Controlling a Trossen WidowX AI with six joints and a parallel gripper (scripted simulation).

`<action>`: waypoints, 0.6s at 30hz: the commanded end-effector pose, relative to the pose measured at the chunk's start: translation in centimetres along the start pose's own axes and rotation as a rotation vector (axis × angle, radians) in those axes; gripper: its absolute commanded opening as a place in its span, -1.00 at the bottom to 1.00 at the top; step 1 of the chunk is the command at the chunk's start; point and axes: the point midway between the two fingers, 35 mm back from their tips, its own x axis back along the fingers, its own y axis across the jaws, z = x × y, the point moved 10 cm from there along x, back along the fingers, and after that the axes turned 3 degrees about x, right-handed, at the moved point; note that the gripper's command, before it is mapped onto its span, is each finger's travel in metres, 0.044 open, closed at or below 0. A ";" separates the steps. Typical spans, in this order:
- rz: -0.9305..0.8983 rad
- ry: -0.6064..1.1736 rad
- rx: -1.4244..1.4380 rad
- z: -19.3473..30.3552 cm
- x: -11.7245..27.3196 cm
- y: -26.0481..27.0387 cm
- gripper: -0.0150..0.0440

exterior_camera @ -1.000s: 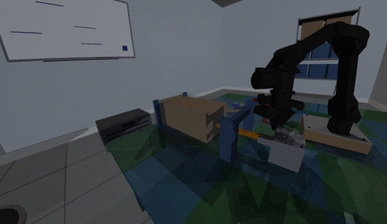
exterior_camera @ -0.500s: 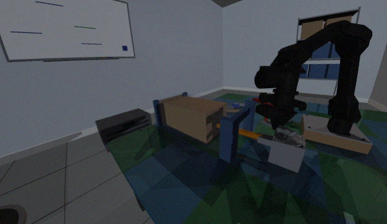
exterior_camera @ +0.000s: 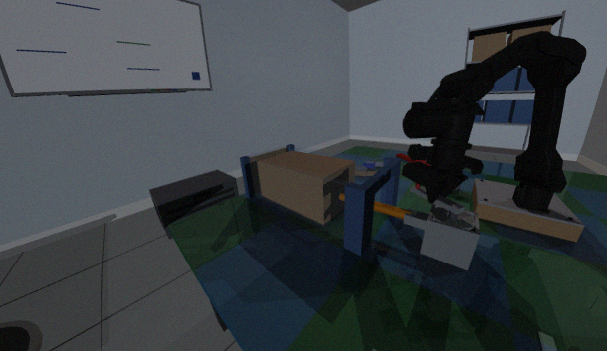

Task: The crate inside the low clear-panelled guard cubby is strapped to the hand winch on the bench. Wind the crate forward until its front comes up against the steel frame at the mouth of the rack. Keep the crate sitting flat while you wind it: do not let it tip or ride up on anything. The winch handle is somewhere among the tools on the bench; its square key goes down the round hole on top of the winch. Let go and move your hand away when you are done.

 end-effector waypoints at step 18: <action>0.021 0.002 -0.231 0.2 -0.2 -0.8 -0.49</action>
